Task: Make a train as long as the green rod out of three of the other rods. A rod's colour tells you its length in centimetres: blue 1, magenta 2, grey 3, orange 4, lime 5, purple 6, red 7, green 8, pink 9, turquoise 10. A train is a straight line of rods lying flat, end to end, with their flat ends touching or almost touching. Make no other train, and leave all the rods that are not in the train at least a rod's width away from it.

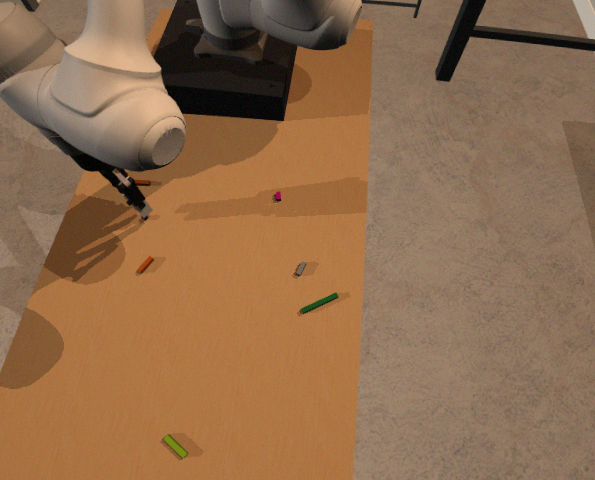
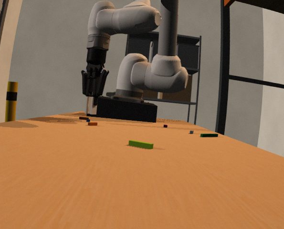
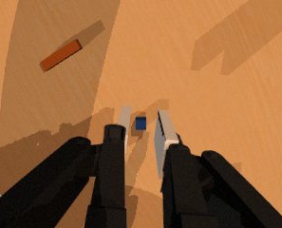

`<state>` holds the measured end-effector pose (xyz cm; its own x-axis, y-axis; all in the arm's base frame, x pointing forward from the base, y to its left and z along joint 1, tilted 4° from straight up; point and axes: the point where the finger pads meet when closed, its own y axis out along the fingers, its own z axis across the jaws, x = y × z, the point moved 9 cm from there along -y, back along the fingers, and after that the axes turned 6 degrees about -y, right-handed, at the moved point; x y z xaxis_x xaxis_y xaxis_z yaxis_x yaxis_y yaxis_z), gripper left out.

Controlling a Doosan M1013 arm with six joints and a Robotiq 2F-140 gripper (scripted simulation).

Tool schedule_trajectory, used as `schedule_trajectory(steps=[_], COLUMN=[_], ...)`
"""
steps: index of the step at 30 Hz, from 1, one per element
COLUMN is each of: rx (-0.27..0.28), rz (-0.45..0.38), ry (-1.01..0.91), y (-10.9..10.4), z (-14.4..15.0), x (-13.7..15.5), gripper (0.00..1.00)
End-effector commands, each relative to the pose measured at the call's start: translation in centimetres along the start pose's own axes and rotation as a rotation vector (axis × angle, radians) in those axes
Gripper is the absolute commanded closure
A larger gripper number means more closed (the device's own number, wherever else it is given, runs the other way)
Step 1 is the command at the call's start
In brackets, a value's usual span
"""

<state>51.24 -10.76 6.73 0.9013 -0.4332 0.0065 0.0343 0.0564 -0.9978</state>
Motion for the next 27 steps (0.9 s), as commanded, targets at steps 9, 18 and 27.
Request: schedule_trajectory(steps=[9,18,27], rx=[-0.001,-0.001,-0.001], rz=[-0.003,-0.003,-0.003], ry=[0.004,0.004,0.004], y=[-5.7,-6.3,-6.3], z=[0.0,0.0,0.0], x=[0.3,0.3,0.3], gripper=[0.77,0.0,0.0])
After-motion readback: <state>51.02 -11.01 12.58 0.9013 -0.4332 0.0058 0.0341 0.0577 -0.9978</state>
